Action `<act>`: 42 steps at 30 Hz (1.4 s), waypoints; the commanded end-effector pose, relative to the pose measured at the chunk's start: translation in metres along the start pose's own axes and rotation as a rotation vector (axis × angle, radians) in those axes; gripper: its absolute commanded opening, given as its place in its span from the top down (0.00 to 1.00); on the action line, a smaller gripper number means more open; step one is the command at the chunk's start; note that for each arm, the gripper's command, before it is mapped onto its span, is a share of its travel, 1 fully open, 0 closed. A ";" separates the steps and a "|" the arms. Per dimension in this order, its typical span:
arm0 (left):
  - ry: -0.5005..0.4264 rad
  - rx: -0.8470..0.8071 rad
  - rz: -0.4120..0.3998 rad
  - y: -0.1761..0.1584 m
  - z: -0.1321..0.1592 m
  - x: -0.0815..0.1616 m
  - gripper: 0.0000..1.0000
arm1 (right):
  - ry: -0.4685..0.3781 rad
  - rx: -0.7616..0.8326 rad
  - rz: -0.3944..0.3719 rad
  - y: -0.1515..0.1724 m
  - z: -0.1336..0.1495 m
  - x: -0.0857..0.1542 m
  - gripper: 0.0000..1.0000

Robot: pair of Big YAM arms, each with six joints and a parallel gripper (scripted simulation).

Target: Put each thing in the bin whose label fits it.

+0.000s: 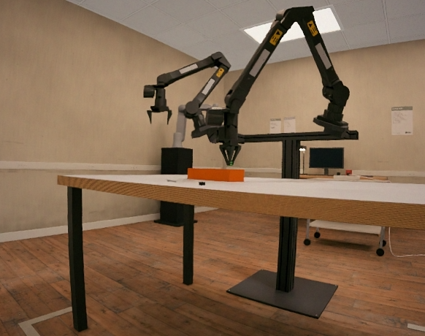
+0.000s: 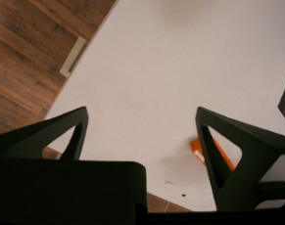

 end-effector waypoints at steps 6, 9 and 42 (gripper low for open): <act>-0.011 0.005 -0.014 0.013 -0.004 -0.017 0.89 | -0.003 -0.010 0.007 -0.001 -0.003 0.002 0.00; -0.010 0.004 -0.014 0.012 -0.004 -0.024 0.89 | -0.003 -0.010 0.007 -0.001 -0.003 0.002 0.00; -0.008 -0.002 -0.014 0.000 -0.005 -0.033 0.89 | -0.003 -0.010 0.007 -0.001 -0.003 0.002 0.00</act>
Point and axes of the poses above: on each arm, the point where the finger pads meet when closed, its own x axis back along the fingers, its own y axis across the jaws, z = x × y, the point moved 4 cm from there along x, back along the fingers, and after that the axes turned 6 degrees about -x, right-handed, at the moved point
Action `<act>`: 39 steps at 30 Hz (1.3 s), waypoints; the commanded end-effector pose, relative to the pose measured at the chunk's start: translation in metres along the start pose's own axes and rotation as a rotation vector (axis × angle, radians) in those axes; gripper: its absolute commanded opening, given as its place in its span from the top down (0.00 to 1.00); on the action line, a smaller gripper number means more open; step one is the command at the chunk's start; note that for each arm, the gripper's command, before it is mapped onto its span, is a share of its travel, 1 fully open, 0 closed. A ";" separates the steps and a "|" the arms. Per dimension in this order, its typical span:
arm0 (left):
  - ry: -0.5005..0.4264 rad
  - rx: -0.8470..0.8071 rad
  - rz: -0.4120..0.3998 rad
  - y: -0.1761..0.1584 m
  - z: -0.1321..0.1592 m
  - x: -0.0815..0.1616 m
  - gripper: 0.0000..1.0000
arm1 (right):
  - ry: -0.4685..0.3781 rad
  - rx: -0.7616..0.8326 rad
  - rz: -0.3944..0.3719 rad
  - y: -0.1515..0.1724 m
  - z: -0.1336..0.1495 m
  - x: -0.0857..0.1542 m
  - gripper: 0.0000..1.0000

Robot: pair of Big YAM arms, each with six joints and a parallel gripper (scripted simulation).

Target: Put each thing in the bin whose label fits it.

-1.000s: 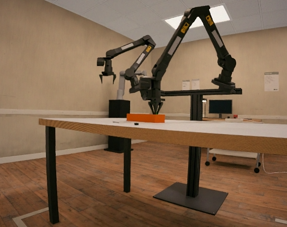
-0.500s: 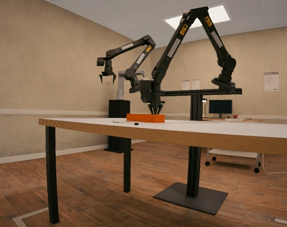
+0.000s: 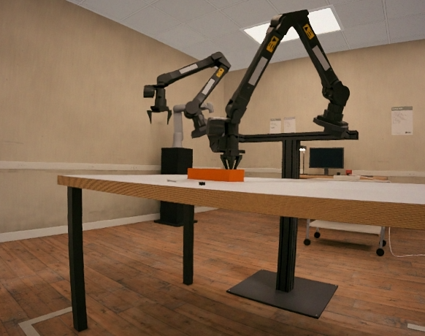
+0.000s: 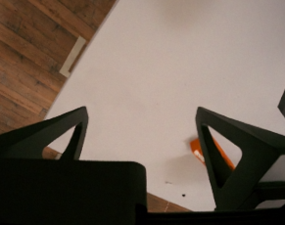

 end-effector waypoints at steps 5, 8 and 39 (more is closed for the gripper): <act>-0.008 0.003 -0.018 0.006 -0.003 0.005 0.70 | -0.003 -0.010 0.007 -0.001 -0.003 0.002 0.00; -0.008 0.003 -0.018 0.006 -0.003 0.005 0.70 | -0.003 -0.010 0.007 -0.001 -0.003 0.002 0.00; -0.009 0.002 -0.016 0.001 -0.003 0.034 0.70 | -0.003 -0.010 0.007 -0.001 -0.003 0.002 0.00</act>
Point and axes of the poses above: on each arm, the point where the finger pads meet when closed, its own x axis back along the fingers, its own y axis across the jaws, z = x × y, the point moved 4 cm from there along x, back along the fingers, and after that the axes turned 6 degrees about -x, right-handed, at the moved point
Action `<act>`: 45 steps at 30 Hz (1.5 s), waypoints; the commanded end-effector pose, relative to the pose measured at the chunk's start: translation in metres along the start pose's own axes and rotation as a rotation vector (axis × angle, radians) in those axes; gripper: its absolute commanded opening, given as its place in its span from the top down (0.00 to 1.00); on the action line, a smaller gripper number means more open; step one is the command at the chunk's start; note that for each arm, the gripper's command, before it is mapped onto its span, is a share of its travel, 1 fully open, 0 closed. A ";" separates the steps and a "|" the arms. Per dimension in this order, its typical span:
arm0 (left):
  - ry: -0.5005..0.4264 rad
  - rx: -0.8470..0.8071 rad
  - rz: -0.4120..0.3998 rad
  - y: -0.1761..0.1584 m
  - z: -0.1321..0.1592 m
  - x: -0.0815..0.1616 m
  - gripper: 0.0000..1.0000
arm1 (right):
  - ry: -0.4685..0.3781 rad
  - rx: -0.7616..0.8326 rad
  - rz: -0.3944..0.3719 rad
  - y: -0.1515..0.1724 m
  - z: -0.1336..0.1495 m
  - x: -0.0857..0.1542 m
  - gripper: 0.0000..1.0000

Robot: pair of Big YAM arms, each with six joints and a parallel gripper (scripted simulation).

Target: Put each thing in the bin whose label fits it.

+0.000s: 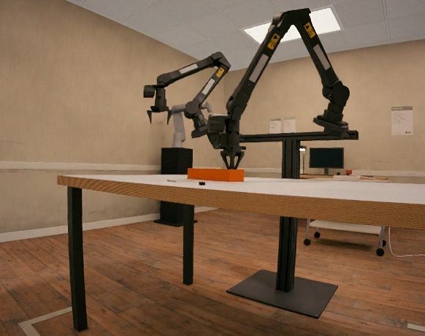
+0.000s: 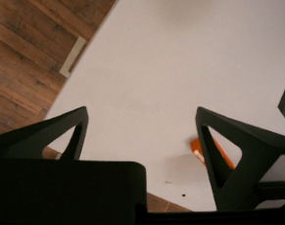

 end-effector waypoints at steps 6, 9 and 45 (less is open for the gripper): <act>-0.015 0.006 -0.026 0.006 -0.004 0.026 0.70 | -0.003 -0.010 0.007 -0.001 -0.003 0.002 0.00; -0.015 0.005 -0.026 0.006 -0.004 0.030 0.70 | -0.003 -0.010 0.007 -0.001 -0.003 0.002 0.00; -0.015 0.013 -0.027 0.013 -0.002 0.036 0.70 | -0.003 -0.010 0.007 -0.001 -0.003 0.002 0.00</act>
Point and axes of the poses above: on each arm, the point where the finger pads meet when closed, its own x axis back along the fingers, its own y axis across the jaws, z = x × y, the point moved 4 cm from there along x, back along the fingers, and after that the axes turned 6 degrees about -x, right-handed, at the moved point
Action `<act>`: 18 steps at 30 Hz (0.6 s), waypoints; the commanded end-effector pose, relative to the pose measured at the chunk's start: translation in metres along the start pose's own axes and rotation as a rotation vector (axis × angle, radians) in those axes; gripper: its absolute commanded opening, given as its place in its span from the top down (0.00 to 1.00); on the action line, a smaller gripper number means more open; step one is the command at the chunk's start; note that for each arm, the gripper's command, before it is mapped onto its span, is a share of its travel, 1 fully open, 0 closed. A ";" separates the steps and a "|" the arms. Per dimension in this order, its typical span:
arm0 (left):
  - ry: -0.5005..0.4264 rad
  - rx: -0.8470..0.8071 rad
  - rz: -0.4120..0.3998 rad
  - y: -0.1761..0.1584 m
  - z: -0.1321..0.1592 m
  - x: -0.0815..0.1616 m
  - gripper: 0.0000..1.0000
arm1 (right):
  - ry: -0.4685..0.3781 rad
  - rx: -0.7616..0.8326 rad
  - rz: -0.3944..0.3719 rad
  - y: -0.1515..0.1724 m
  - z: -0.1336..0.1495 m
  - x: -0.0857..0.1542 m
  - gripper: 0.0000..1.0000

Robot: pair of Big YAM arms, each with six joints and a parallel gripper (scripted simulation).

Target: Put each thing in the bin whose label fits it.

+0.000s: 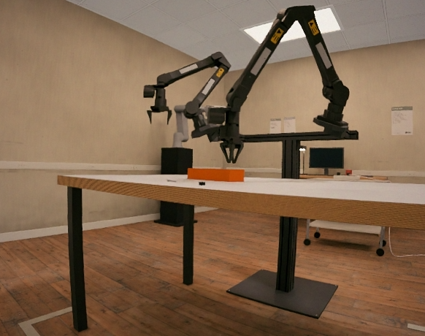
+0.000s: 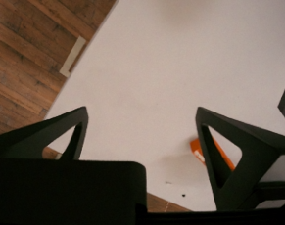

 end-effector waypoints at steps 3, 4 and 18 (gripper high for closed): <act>-0.011 0.005 -0.017 0.009 -0.004 0.004 0.70 | -0.003 -0.010 0.007 -0.001 -0.003 0.002 0.00; -0.011 0.005 -0.017 0.009 -0.004 0.004 0.70 | -0.003 -0.010 0.007 -0.001 -0.003 0.002 0.00; -0.007 0.001 -0.005 0.006 -0.003 -0.006 0.70 | -0.003 -0.010 0.007 -0.001 -0.003 0.002 0.00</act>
Point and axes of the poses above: on each arm, the point where the finger pads meet when closed, its own x axis back along the fingers, its own y axis across the jaws, z = x × y, the point moved 4 cm from there along x, back along the fingers, and after that the axes turned 6 degrees about -x, right-handed, at the moved point
